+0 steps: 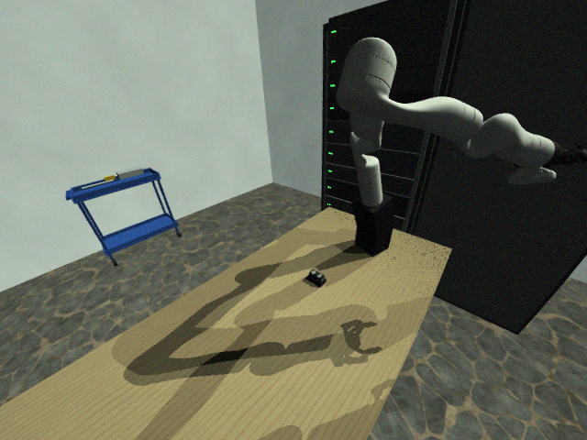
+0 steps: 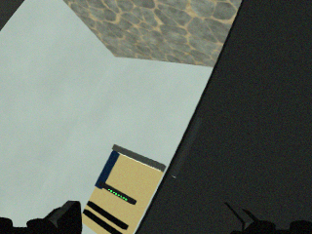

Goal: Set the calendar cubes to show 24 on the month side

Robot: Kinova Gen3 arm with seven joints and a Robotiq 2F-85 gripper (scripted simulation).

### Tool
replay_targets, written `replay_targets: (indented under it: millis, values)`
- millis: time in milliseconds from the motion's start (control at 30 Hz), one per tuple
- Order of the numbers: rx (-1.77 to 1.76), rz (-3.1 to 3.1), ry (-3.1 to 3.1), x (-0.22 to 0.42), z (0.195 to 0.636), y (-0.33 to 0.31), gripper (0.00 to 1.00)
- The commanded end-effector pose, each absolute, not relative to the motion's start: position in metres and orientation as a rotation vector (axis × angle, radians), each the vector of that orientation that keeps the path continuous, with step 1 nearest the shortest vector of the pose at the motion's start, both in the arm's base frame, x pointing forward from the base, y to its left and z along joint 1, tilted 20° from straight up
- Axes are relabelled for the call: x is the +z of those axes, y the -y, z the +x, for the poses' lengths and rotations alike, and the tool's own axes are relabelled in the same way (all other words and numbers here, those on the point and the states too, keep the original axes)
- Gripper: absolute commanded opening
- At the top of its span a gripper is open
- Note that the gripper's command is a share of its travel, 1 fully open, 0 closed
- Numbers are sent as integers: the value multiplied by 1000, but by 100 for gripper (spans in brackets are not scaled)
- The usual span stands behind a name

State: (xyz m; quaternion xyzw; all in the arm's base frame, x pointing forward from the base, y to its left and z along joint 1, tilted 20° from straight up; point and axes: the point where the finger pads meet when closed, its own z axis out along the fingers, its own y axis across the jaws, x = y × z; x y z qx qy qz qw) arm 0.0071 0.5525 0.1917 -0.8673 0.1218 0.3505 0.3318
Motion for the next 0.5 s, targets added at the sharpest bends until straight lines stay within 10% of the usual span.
replay_targets:
  millis: [0, 467]
  values:
    - [886, -2263, -351, 189, 26, -550, 100]
    - [820, -2283, -430, 171, 59, -539, 100]
